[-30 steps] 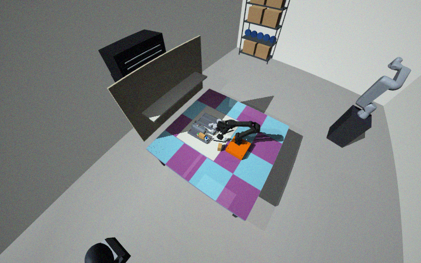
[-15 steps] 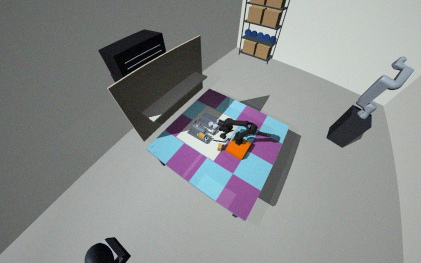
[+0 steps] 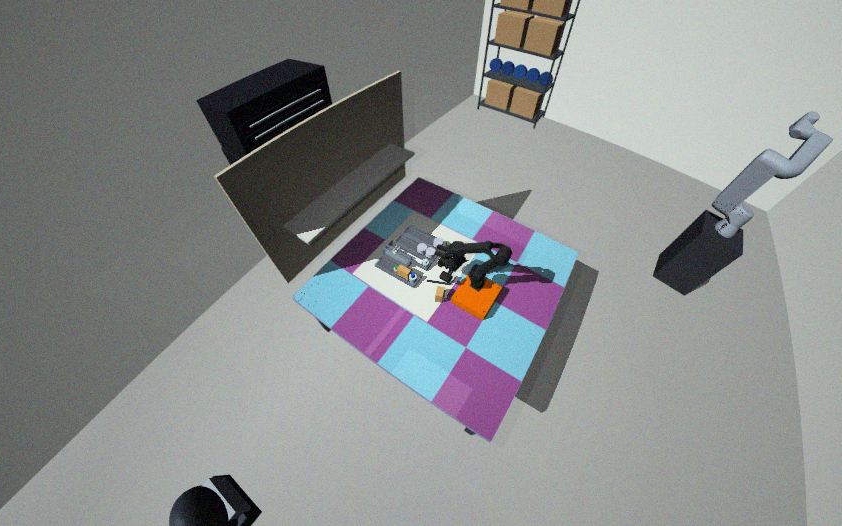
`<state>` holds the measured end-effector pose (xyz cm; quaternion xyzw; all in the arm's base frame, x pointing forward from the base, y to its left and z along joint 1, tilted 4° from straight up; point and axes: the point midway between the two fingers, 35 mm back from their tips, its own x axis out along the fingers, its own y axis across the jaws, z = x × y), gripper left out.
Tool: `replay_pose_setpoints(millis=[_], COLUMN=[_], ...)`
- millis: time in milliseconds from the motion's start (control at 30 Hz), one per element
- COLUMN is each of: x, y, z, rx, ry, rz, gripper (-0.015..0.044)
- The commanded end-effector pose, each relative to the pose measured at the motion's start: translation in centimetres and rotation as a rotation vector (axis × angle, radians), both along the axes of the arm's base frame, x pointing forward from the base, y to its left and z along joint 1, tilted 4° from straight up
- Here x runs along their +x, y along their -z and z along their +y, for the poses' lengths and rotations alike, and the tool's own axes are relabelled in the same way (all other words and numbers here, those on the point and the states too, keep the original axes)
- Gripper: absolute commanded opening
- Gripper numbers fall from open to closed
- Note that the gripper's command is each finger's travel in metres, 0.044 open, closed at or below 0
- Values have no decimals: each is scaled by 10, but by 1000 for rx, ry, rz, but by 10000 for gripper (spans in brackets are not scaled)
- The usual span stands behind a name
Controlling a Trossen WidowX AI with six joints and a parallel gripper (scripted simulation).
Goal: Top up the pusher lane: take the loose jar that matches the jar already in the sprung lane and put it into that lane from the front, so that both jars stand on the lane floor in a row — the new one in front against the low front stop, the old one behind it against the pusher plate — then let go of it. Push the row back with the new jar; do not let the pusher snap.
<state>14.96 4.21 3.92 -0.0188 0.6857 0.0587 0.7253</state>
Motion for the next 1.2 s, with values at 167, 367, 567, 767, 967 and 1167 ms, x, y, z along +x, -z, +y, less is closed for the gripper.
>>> replay_pose_setpoints(millis=[167,367,567,767,967,1167], x=[1,2,1,1,1,1], y=[15,24,31,31,31,31], z=[2,3,3,3,3,3], rx=[5,5,5,5,5,5], ry=[4,4,4,4,4,4], rz=[4,4,4,4,4,4], gripper=[440,440,440,282,164,105])
